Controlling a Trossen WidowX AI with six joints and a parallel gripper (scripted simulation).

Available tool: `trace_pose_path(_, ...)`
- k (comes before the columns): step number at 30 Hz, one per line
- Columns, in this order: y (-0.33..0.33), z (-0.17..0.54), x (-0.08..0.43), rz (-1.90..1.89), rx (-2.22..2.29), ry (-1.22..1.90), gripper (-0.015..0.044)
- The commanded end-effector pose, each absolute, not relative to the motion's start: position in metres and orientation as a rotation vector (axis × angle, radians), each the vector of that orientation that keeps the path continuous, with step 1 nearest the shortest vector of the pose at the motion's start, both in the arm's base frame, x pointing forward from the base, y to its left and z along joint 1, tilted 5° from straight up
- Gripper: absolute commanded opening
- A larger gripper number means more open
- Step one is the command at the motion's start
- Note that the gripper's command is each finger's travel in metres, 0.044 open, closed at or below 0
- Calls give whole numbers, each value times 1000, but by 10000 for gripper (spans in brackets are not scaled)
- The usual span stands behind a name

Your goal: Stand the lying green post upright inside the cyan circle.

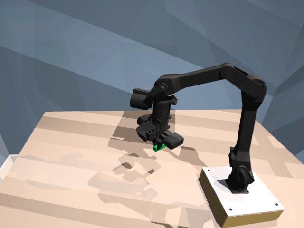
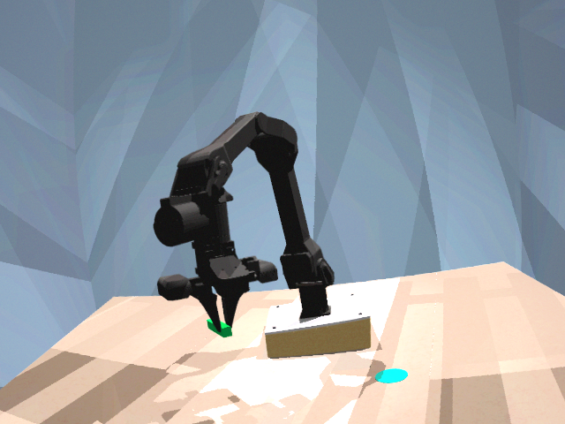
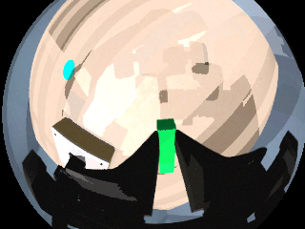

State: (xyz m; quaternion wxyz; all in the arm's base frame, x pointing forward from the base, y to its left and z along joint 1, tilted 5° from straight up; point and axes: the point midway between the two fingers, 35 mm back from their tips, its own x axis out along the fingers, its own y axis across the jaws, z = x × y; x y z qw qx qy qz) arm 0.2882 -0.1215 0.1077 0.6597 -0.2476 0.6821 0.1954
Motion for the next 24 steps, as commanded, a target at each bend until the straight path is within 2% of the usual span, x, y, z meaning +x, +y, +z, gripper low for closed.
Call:
trace_pose_path(1,-110,107,291,461,-572,1541,23)
trace_pose_path(24,-36,107,302,592,-686,1507,23)
